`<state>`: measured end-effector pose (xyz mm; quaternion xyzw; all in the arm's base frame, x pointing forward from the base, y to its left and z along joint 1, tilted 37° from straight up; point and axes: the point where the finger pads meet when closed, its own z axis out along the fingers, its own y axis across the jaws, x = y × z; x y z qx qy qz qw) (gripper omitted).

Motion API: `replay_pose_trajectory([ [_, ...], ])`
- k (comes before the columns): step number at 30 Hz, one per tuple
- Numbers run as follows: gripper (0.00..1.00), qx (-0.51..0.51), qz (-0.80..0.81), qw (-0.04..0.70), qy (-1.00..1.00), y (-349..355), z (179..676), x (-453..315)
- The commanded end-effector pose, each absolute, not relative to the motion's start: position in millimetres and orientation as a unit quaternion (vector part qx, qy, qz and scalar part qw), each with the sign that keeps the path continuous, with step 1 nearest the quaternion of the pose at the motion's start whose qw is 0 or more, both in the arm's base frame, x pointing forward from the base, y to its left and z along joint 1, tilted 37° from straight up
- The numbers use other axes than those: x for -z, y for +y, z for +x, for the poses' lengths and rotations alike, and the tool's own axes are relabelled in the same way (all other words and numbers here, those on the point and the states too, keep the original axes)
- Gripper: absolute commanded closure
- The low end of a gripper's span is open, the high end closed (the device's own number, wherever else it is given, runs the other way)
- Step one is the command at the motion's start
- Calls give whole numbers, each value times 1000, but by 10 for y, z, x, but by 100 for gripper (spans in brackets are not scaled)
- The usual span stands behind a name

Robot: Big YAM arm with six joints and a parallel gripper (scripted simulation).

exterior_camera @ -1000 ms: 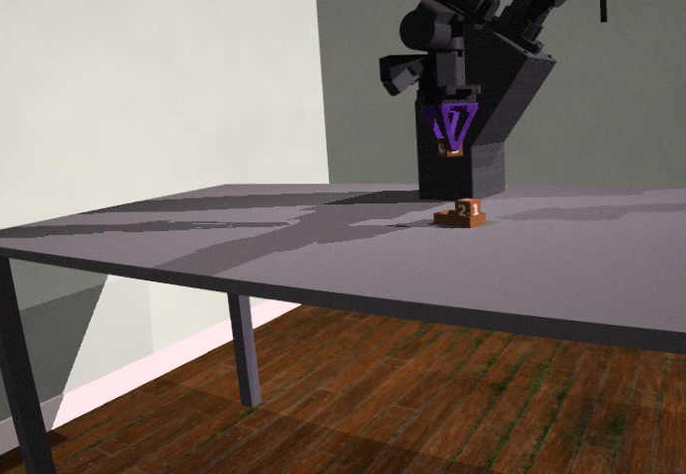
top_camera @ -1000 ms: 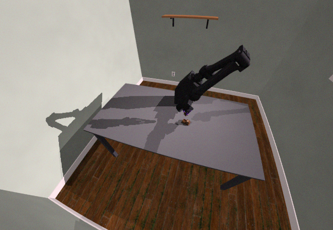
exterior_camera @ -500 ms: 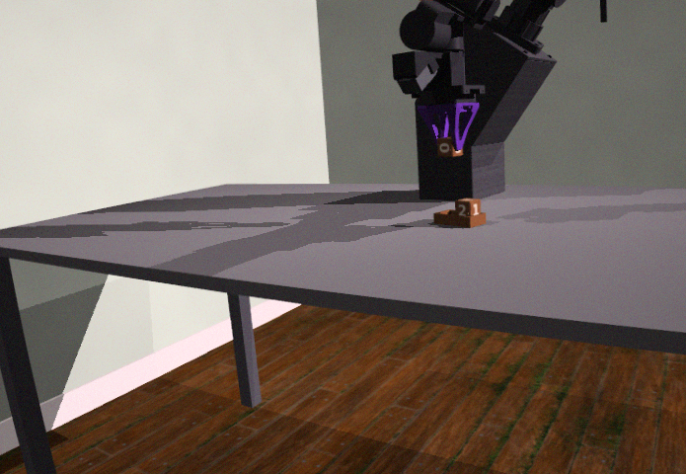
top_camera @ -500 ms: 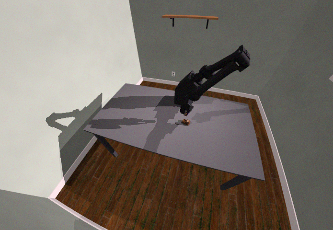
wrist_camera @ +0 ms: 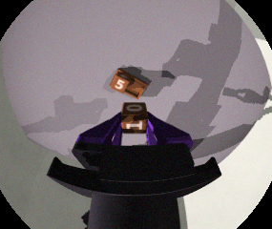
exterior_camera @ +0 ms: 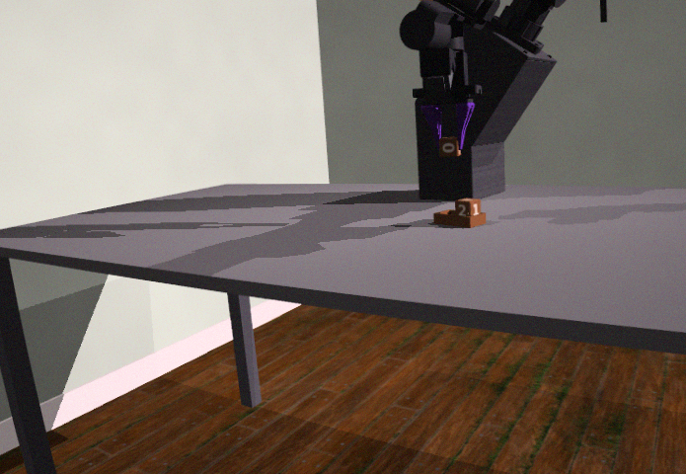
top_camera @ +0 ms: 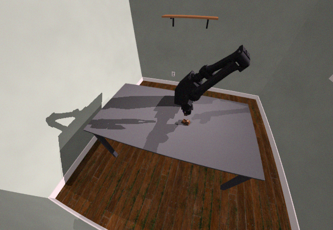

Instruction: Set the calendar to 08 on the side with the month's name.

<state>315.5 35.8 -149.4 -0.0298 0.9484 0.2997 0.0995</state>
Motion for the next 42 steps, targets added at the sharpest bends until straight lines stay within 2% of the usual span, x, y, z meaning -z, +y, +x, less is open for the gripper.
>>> replay_pose_trajectory([
  [1,74,-290,-103,134,942,262,3189,1440],
  [20,74,-236,-387,216,865,263,3182,1442],
  [31,74,-210,-483,242,815,264,3179,1443],
  [42,74,-203,-497,247,807,259,3192,1444],
])
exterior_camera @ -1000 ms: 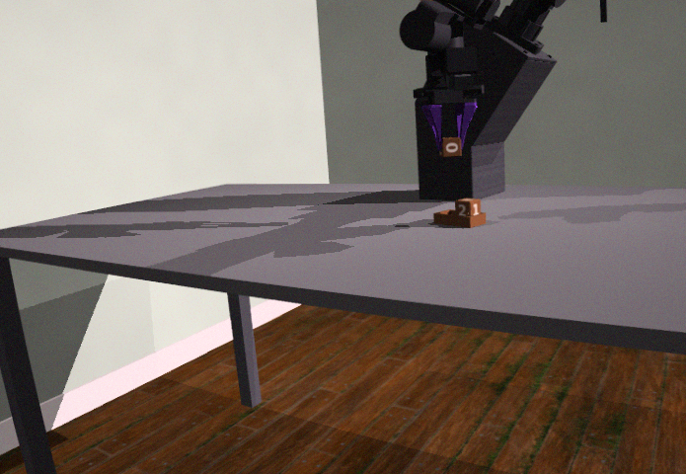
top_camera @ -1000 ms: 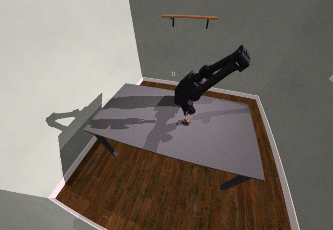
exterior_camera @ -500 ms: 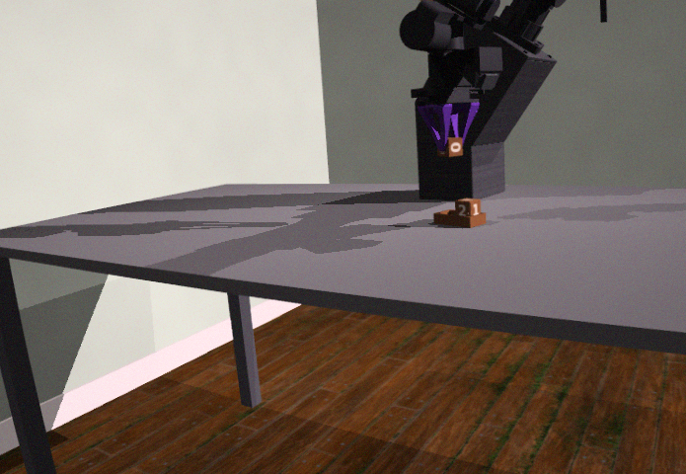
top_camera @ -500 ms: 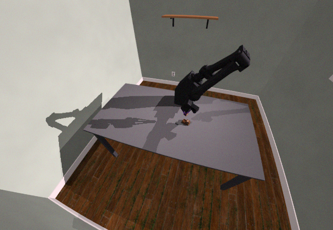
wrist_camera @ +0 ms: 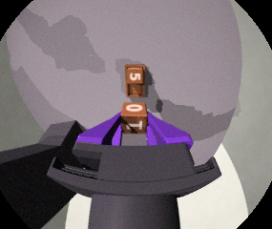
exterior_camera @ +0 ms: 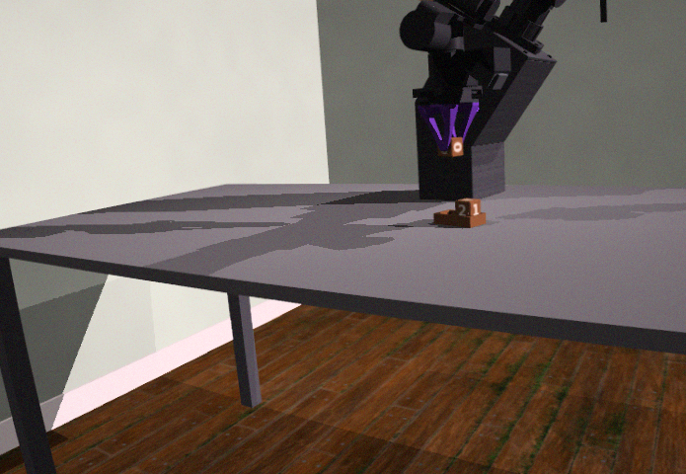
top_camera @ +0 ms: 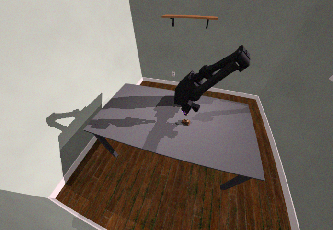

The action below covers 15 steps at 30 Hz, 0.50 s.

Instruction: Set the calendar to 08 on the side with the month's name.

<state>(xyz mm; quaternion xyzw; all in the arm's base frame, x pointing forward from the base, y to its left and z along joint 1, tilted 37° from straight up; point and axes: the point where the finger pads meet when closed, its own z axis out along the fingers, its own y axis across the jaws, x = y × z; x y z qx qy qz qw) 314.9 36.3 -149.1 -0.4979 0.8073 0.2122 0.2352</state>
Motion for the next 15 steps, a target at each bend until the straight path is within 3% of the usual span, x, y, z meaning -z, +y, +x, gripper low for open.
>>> replay_pose_trajectory([
  [1,74,-203,-497,247,807,259,3192,1444],
  [15,74,-207,-488,243,812,275,3181,1523],
])
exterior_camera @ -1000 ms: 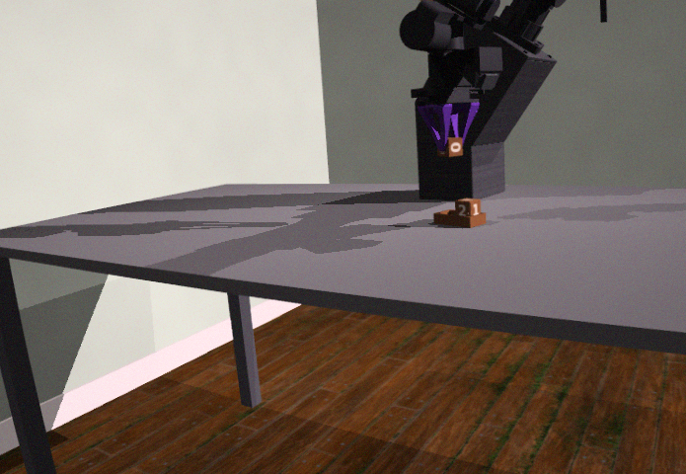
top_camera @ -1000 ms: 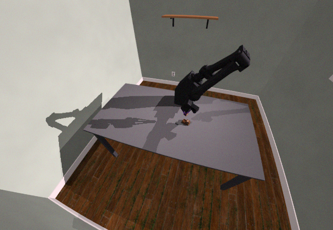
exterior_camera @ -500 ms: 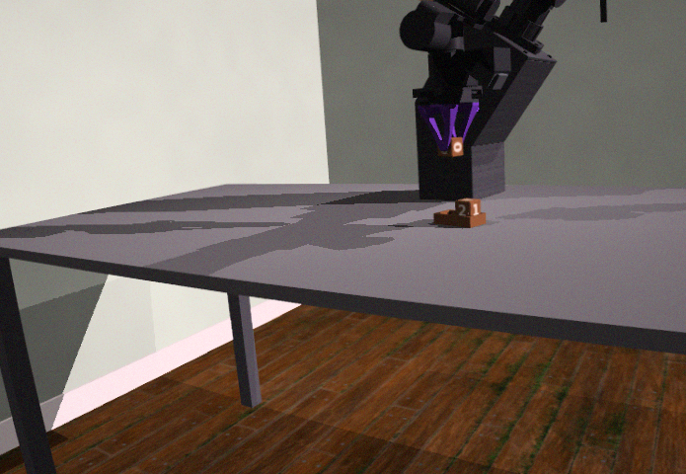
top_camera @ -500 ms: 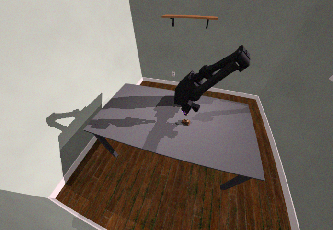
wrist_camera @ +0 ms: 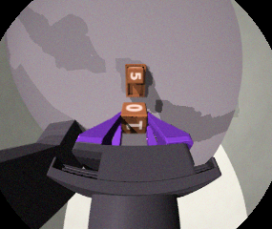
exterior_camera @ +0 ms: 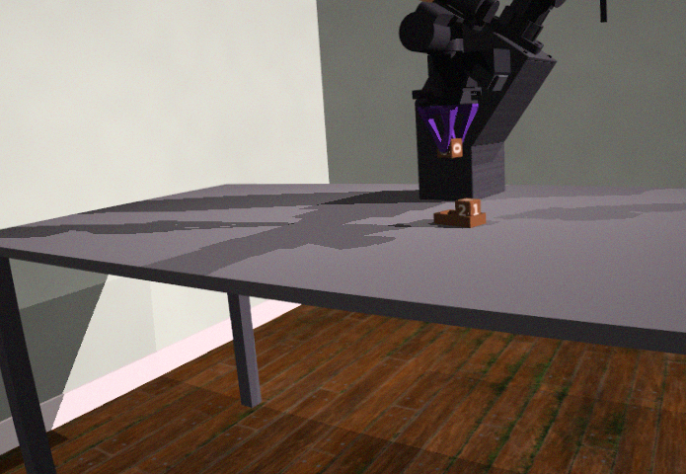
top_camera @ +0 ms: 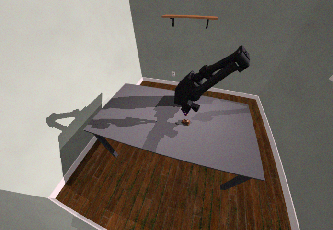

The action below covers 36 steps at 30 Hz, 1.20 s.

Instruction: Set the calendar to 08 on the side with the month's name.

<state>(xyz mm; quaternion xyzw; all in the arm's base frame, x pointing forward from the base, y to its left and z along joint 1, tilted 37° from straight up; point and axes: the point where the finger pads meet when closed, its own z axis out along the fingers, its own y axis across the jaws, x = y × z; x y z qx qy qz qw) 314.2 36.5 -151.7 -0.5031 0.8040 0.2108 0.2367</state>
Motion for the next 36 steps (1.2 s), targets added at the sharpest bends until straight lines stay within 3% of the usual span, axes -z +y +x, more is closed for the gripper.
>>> replay_pose_trajectory([
  [1,74,-201,-490,249,811,269,3233,1487],
  [36,74,-206,-497,244,807,698,3320,1973],
])
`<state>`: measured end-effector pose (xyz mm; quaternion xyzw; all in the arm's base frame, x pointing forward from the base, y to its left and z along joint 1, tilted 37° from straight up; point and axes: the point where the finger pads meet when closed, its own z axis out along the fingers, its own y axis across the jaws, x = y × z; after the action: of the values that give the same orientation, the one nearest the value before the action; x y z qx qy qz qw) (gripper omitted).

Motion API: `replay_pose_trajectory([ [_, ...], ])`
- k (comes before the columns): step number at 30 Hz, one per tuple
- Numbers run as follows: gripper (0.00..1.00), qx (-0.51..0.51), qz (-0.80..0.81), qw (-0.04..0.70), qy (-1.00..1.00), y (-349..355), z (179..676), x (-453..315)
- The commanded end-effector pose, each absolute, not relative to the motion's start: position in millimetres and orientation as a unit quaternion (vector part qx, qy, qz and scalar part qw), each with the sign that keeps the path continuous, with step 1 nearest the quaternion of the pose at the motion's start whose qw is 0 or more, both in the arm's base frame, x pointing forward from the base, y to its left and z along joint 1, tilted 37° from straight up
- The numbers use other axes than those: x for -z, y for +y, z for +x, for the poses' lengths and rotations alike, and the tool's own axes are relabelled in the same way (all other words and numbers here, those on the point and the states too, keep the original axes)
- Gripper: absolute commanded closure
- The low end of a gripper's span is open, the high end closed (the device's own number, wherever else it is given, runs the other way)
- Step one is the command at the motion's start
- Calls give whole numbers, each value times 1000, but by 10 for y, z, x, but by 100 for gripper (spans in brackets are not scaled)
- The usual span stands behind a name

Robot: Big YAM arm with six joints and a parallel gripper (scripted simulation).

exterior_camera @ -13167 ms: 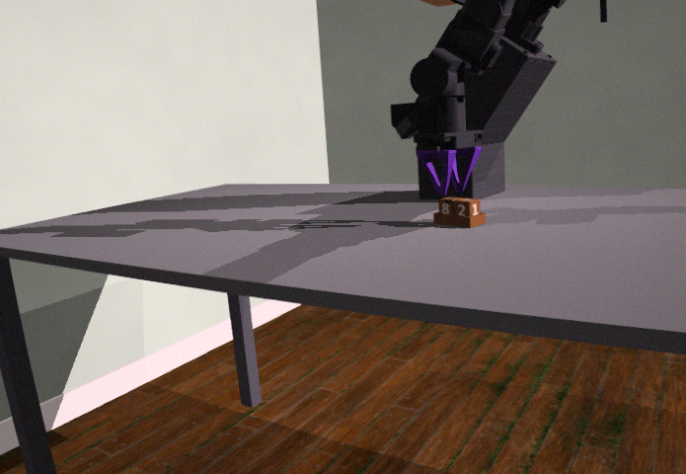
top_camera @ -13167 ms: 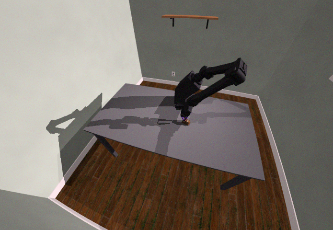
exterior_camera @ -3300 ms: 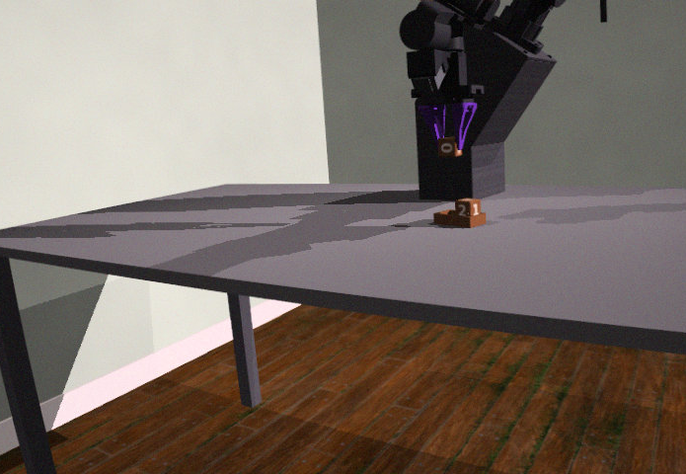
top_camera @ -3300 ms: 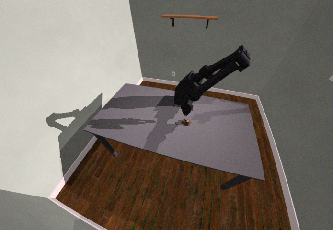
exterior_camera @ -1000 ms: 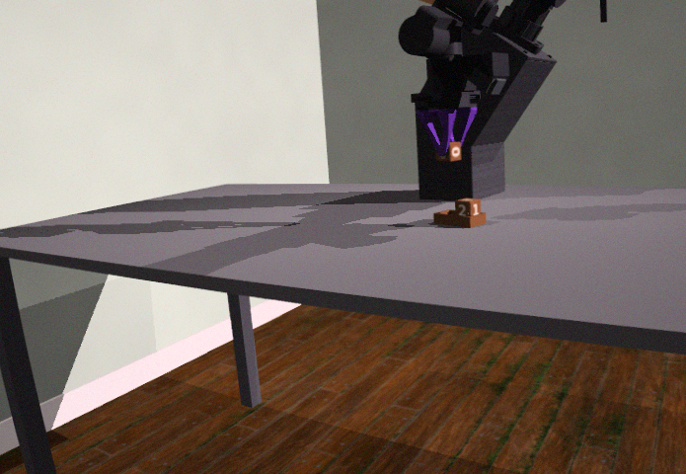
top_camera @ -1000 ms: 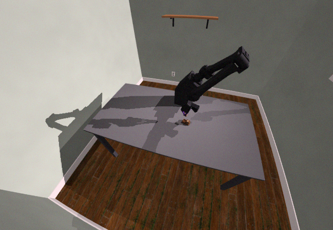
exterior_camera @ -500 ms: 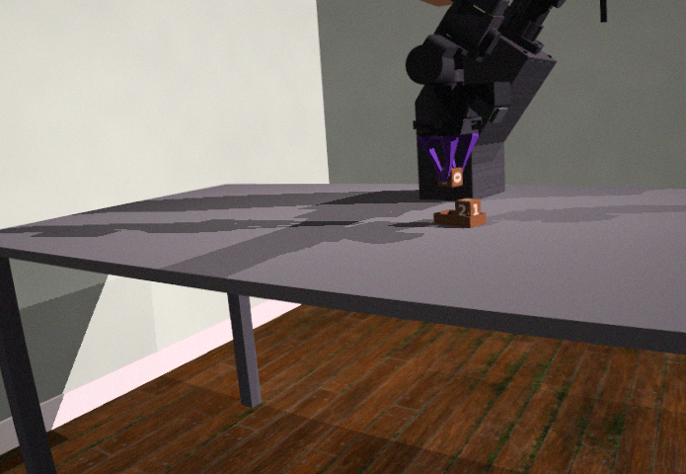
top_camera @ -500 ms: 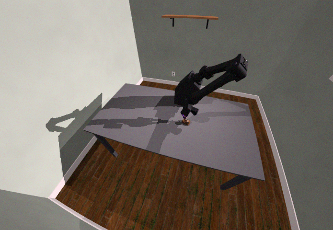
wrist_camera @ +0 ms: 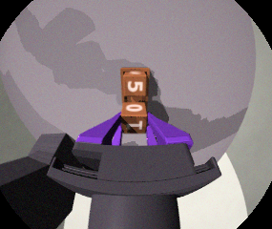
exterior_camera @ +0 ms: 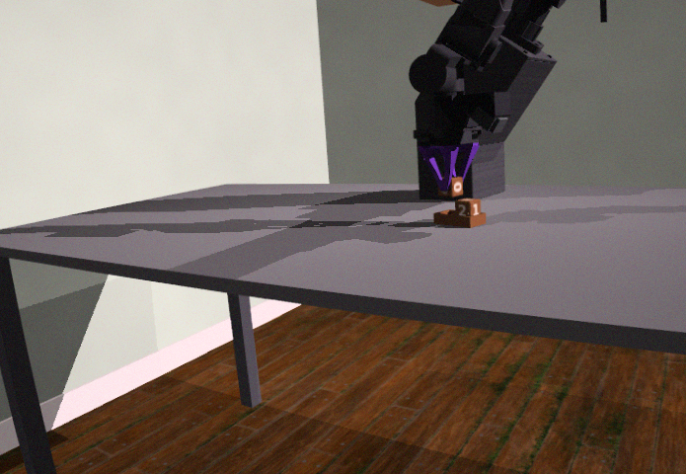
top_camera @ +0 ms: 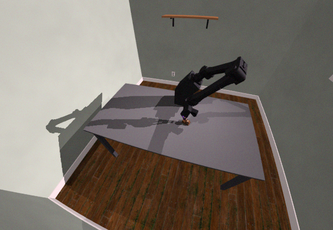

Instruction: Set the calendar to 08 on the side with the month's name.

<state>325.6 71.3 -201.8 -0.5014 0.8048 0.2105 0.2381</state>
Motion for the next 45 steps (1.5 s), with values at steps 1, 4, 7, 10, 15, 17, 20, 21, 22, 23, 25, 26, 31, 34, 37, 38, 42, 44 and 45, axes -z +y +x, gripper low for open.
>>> replay_pose_trajectory([
  [1,74,-206,-497,244,807,698,3320,1973],
  [4,74,-206,-498,244,806,698,3320,1973],
  [7,74,-206,-498,244,806,698,3320,1973],
  [10,74,-206,-498,244,806,698,3320,1973],
  [15,74,-206,-498,244,806,698,3320,1973],
  [17,74,-206,-498,244,806,698,3320,1973],
  [20,74,-206,-498,244,806,698,3320,1973],
  [21,74,-206,-498,244,806,698,3320,1973],
  [22,74,-206,-498,244,806,698,3320,1973],
  [23,74,-206,-498,244,806,698,3320,1973],
  [25,74,-206,-498,244,806,698,3320,1973],
  [26,74,-206,-498,244,806,698,3320,1973],
  [31,74,-206,-498,244,806,698,3320,1973],
  [34,74,-206,-498,244,806,698,3321,1972],
  [37,74,-206,-499,245,806,702,3330,1966],
  [38,74,-206,-499,245,805,705,3335,1963],
  [42,74,-205,-501,245,804,718,3362,1945],
  [44,74,-205,-502,245,803,726,3365,1940],
  [45,74,-205,-503,245,803,729,3367,1941],
])
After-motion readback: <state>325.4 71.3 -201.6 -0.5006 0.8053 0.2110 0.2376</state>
